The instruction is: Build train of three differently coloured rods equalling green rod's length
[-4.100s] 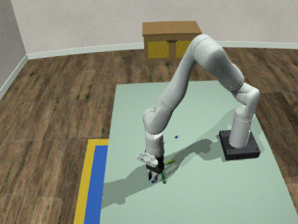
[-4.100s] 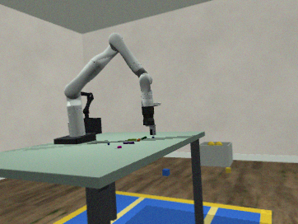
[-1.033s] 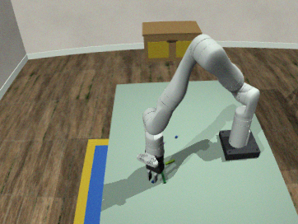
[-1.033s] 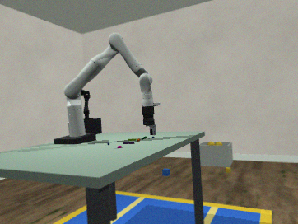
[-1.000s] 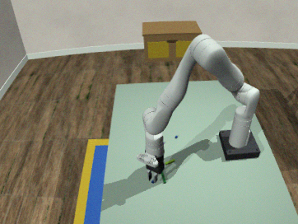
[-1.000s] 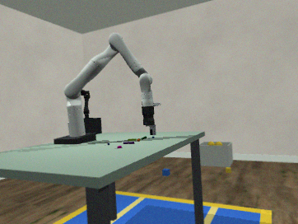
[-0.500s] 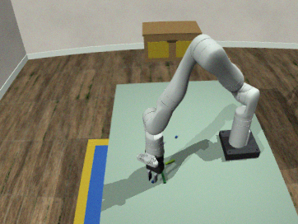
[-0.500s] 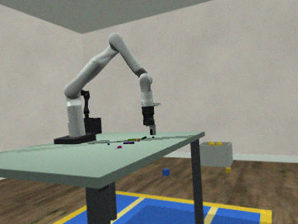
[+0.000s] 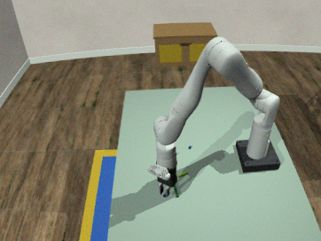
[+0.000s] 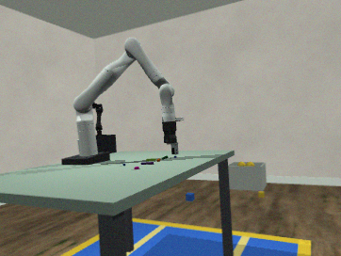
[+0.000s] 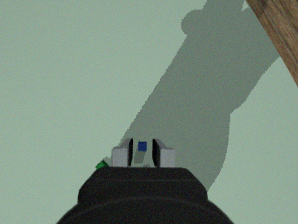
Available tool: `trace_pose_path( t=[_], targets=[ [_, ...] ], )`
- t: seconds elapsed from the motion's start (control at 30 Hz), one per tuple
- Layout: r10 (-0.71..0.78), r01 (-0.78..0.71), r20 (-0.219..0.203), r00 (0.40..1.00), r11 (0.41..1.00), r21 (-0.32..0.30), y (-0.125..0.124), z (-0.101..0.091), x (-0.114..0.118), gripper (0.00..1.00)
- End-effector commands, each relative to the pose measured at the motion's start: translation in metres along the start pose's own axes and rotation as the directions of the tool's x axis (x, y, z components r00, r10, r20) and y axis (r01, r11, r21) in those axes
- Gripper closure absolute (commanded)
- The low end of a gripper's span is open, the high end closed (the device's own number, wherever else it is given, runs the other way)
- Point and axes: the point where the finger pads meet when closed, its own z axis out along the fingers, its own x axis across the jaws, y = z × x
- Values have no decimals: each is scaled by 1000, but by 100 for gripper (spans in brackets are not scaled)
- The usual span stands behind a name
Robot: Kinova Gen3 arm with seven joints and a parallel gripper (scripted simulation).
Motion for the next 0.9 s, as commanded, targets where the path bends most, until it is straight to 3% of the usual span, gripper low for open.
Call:
trace_pose_path(
  t=[0.0,0.47,0.87],
  targets=[
    [9,-9,0,1000,1000,8,-5,0,-1,46],
    [9,-9,4,1000,1000,3,-2,15,-3,46],
    [9,-9,2,1000,1000,6,-3,16,-2,46]
  ],
)
